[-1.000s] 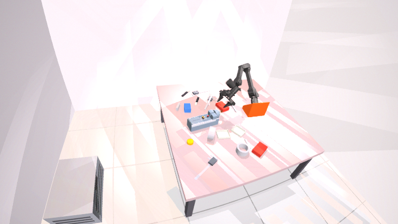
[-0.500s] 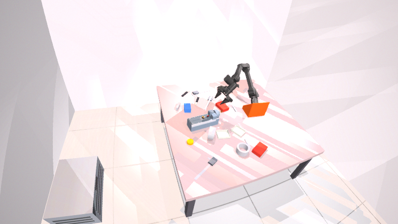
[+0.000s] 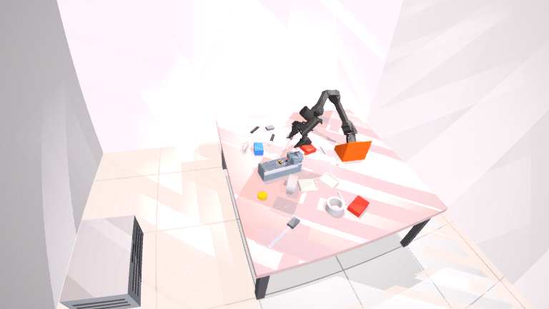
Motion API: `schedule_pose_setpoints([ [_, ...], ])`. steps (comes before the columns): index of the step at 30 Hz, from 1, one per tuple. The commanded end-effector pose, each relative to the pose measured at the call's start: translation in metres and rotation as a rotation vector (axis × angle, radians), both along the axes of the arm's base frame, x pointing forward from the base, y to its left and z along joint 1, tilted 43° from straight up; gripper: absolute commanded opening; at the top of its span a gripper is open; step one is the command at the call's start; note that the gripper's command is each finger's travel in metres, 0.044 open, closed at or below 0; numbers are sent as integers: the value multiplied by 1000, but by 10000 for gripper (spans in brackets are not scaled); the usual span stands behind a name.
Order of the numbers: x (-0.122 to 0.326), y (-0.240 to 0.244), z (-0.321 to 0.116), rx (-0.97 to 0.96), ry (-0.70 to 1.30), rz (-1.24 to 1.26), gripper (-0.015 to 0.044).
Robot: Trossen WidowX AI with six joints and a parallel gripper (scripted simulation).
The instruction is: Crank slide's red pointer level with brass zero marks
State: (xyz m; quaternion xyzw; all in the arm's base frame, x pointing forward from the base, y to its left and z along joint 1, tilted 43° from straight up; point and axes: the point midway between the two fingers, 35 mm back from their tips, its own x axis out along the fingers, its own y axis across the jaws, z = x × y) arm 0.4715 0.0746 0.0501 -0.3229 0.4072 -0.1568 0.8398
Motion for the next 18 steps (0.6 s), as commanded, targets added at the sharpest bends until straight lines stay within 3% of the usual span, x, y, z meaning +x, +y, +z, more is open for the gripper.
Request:
schedule_pose_setpoints([
  [1,14,1,-8,-15,-2,-24,440],
  [13,17,-40,-55,-22,-6,-33,440],
  [18,16,-41,-56,-22,-6,-33,440],
])
